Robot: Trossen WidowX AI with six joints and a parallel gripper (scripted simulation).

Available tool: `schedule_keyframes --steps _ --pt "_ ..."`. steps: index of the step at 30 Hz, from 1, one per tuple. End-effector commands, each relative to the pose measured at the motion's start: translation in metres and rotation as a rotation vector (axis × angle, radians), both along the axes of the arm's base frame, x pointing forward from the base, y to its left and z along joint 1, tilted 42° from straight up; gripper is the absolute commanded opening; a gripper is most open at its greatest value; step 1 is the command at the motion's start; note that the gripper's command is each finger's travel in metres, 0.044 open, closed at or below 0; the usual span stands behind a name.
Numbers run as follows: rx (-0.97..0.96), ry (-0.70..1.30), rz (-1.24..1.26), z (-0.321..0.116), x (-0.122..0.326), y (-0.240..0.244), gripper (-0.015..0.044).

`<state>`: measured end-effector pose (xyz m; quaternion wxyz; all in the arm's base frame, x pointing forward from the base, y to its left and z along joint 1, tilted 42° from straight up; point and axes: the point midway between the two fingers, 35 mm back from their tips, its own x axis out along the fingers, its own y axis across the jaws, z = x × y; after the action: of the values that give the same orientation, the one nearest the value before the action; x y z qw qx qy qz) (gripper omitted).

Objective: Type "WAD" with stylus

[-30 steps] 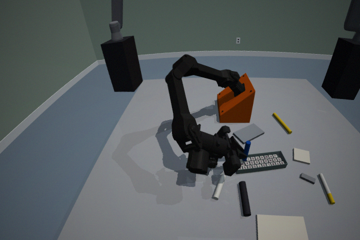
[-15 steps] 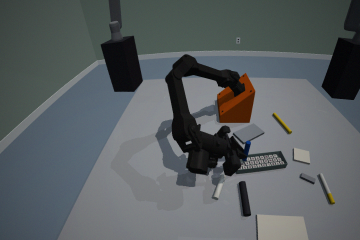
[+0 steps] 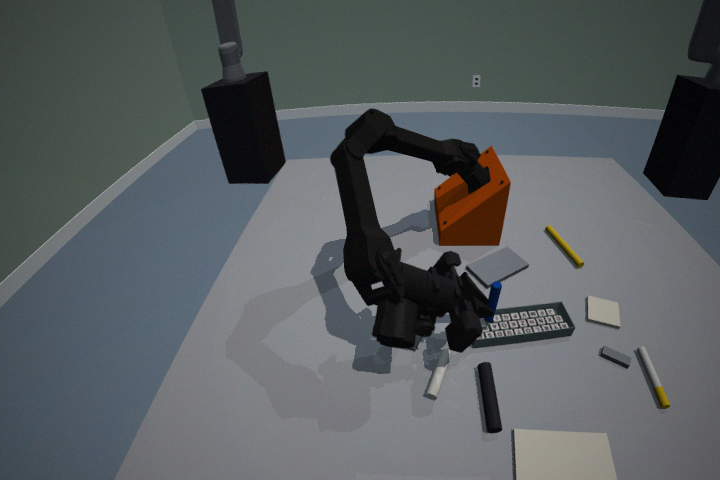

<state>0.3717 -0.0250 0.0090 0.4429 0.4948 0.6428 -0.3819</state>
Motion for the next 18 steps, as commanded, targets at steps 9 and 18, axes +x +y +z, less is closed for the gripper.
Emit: schedule_keyframes --steps 9,18 --pt "-0.005 -0.002 0.001 -0.0006 0.0005 -0.0019 0.0081" --pt "-0.005 -0.002 0.001 0.0005 0.0003 -0.0009 0.0081"
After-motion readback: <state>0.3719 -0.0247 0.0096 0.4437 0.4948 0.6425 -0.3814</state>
